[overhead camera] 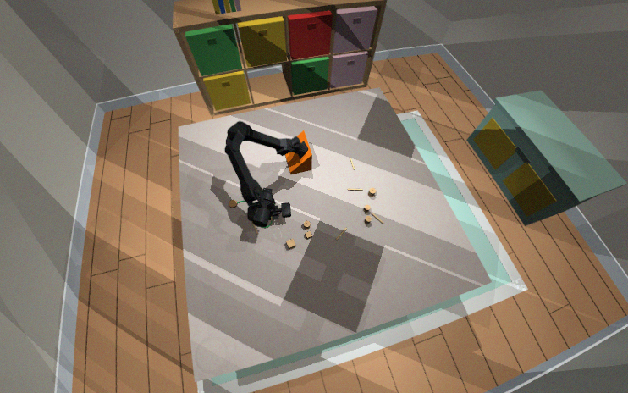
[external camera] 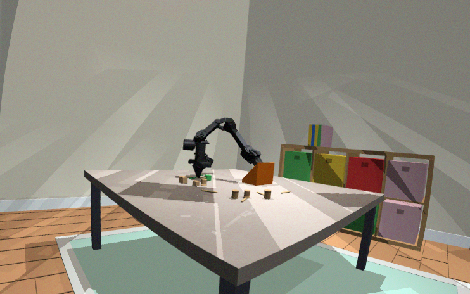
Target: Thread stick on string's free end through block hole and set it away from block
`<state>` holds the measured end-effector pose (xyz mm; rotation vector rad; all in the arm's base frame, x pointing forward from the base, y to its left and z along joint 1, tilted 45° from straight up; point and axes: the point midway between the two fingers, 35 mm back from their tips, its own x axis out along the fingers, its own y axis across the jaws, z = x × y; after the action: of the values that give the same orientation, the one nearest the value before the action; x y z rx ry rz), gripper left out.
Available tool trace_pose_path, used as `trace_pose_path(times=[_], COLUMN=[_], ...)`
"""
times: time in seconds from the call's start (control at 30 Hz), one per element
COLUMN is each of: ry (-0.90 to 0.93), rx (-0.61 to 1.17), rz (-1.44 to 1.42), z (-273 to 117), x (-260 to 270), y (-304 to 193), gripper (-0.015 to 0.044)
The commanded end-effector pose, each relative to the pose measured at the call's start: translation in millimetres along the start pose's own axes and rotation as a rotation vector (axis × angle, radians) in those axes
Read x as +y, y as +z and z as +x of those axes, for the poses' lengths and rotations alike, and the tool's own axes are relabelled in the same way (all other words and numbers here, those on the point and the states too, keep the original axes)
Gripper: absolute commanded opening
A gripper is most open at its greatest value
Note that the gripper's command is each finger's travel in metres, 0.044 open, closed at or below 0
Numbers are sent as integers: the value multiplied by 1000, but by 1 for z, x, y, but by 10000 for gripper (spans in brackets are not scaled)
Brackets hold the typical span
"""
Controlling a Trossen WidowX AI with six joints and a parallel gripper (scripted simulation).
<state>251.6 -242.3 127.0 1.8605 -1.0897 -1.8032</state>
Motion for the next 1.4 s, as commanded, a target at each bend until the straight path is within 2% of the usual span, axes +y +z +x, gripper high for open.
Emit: trace_pose_path(times=[0.0, 0.97, 1.13, 1.27, 1.37], ry=[-3, -2, 0, -1, -8], rx=[6, 5, -2, -2, -4], rz=[2, 0, -2, -2, -1], z=[-1, -1, 0, -2, -39], x=[1, 0, 0, -1, -2], y=[6, 39, 37, 37, 33], gripper=[0, 0, 124, 124, 124])
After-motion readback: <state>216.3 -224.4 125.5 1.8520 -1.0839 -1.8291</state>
